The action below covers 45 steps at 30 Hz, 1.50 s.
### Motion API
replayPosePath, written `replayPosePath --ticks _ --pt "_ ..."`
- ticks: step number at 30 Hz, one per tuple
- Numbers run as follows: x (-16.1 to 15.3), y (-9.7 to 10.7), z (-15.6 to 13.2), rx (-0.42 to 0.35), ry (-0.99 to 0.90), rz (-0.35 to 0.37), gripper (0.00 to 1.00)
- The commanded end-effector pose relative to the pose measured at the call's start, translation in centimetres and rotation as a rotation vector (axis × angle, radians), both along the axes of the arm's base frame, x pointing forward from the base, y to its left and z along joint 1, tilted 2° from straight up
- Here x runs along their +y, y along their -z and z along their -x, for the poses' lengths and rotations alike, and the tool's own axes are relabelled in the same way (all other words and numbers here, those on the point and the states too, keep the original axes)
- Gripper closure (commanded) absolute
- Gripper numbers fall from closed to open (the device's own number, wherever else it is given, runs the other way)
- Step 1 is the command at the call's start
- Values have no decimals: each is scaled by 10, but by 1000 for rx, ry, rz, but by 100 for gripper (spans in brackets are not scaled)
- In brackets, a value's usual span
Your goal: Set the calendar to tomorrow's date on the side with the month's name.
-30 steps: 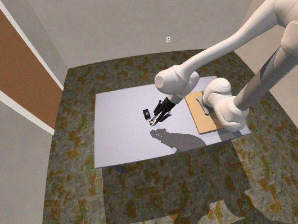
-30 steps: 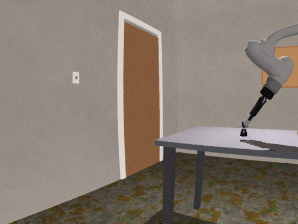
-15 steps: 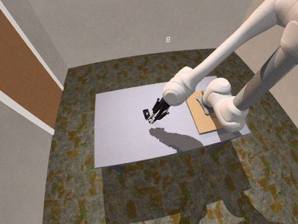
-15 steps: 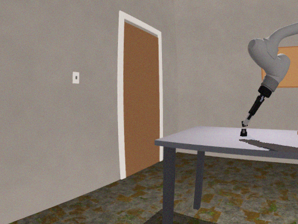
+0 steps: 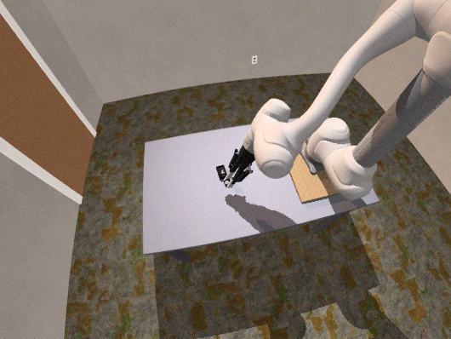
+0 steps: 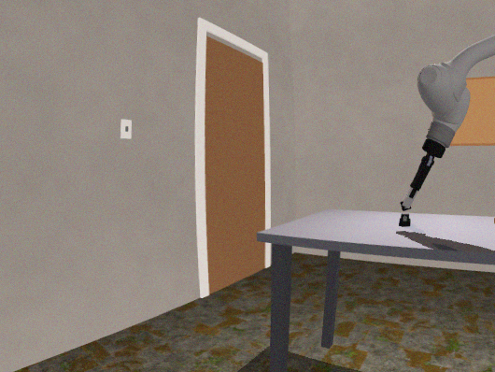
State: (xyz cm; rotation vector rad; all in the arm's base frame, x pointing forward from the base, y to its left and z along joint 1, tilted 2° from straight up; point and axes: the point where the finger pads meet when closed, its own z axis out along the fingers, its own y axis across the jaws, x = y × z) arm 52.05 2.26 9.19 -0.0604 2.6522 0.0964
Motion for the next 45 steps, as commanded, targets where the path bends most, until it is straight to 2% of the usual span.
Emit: replayPosePath --ticks 1,5,10,14,16,22,27,31,33,39,45 --pt "4 0 -2 100 7 21 84" --pt "-1 -2 -2 204 13 40 84" --pt "-2 -4 -5 218 14 42 84" --pt "-1 -3 -7 298 8 43 84" --pt "-1 -3 -7 298 8 43 84" --pt "-2 -4 -9 466 3 54 84" --pt "-2 -5 -12 479 3 55 84" --pt "-2 -4 -13 560 -2 57 84" --pt "-2 -4 -13 560 -2 57 84" --pt "-2 -5 -16 729 -8 66 84" --pt "-2 -4 -20 751 -9 67 84"
